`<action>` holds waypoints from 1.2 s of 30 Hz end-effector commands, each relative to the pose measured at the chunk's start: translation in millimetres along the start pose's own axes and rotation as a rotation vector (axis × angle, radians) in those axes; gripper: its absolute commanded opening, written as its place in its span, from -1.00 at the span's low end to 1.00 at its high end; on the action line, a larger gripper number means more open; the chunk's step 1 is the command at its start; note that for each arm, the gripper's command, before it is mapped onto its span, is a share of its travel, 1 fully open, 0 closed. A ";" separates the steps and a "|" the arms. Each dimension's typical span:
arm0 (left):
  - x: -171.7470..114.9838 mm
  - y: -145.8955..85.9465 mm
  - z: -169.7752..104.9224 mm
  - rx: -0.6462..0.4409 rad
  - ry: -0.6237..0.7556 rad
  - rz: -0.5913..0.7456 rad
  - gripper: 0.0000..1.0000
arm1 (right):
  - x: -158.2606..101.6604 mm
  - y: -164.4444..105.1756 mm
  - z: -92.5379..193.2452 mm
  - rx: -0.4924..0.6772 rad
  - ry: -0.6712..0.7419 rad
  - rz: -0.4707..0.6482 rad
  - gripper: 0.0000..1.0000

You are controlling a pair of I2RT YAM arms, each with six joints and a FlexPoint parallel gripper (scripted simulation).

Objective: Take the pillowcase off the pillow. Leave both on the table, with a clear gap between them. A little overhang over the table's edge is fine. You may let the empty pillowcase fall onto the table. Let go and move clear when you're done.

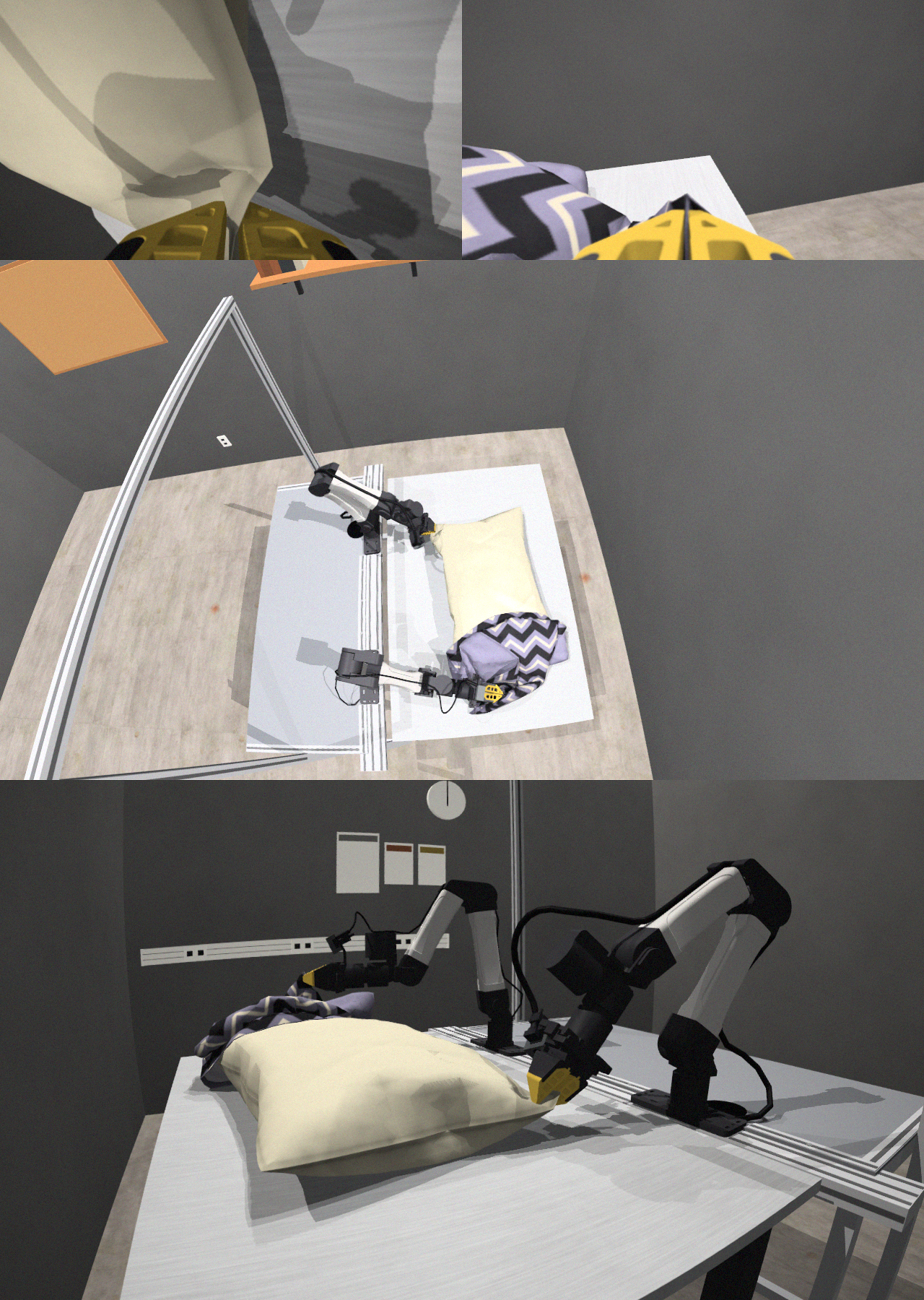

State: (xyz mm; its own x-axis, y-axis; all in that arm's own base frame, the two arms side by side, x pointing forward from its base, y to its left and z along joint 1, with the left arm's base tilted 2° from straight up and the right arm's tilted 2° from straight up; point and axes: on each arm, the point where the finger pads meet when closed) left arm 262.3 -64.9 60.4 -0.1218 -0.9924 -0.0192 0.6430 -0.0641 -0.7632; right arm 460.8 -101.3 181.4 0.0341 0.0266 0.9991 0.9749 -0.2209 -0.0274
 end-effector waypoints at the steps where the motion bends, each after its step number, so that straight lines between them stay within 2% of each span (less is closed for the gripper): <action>1: 4.5 -2.4 5.1 0.020 0.012 -0.014 -0.86 | 0.0 4.8 2.6 0.008 -0.001 -0.004 -1.00; 36: 4.5 -2.4 5.1 0.020 0.012 -0.014 -0.92 | -0.1 4.8 2.6 0.008 -0.001 -0.004 -1.00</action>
State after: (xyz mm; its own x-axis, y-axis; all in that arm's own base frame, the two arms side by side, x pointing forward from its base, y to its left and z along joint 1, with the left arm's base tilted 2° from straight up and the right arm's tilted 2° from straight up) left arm 262.3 -64.9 60.4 -0.1217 -0.9924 -0.0192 0.6429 -0.0641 -0.7632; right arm 460.8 -101.3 181.4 0.0341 0.0266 0.9991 0.9749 -0.2209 -0.0274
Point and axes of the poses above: on each arm, the point where the finger pads meet when closed, its own y axis out along the fingers, its own z axis across the jaws, x = y × z, and after that the axes turned 1 degree about -y, right-handed
